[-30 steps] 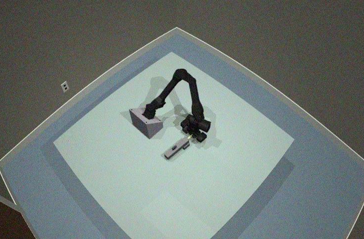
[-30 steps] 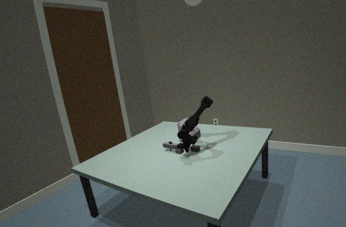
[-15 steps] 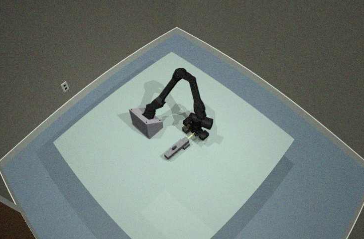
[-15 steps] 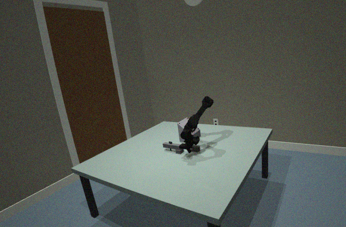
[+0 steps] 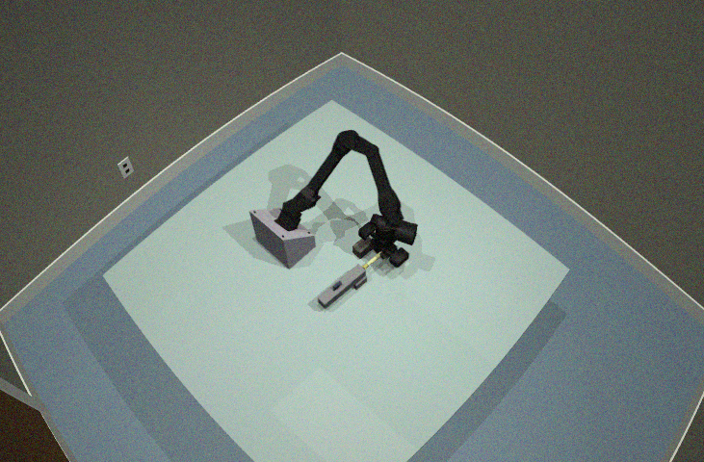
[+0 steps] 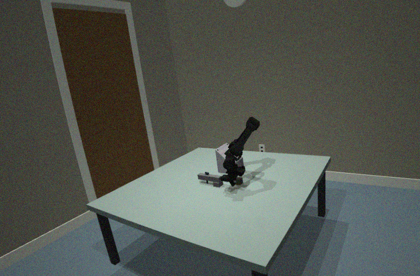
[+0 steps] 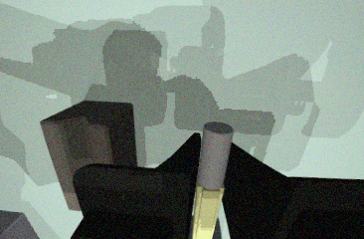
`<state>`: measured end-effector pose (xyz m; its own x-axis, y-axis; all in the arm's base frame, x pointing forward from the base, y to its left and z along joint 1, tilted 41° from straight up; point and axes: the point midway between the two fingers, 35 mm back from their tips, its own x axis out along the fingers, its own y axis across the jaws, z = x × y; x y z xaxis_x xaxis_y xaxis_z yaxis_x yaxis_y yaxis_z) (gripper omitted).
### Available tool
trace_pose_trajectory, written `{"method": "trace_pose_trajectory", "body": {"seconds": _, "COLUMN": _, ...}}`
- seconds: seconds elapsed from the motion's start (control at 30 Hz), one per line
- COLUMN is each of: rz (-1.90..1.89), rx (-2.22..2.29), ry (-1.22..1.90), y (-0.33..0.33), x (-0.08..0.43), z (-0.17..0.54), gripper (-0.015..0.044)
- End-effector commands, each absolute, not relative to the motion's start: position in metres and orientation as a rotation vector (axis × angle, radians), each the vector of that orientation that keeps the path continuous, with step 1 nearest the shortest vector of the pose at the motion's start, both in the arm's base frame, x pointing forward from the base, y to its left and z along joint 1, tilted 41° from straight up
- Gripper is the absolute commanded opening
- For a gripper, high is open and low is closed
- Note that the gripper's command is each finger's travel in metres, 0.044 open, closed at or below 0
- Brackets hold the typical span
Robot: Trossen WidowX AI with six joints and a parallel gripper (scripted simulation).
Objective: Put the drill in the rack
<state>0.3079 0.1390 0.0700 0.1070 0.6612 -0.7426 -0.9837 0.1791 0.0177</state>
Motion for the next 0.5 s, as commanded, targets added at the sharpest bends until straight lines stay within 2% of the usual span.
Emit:
{"method": "trace_pose_trajectory", "body": {"seconds": 0.0, "rz": 1.306, "rx": -0.568, "ry": 0.710, "y": 0.143, "x": 0.309, "z": 0.075, "gripper": 0.0000}}
{"method": "trace_pose_trajectory", "body": {"seconds": 0.47, "rz": 1.306, "rx": -0.567, "ry": 0.709, "y": 0.154, "x": 0.311, "z": 0.087, "gripper": 0.0000}}
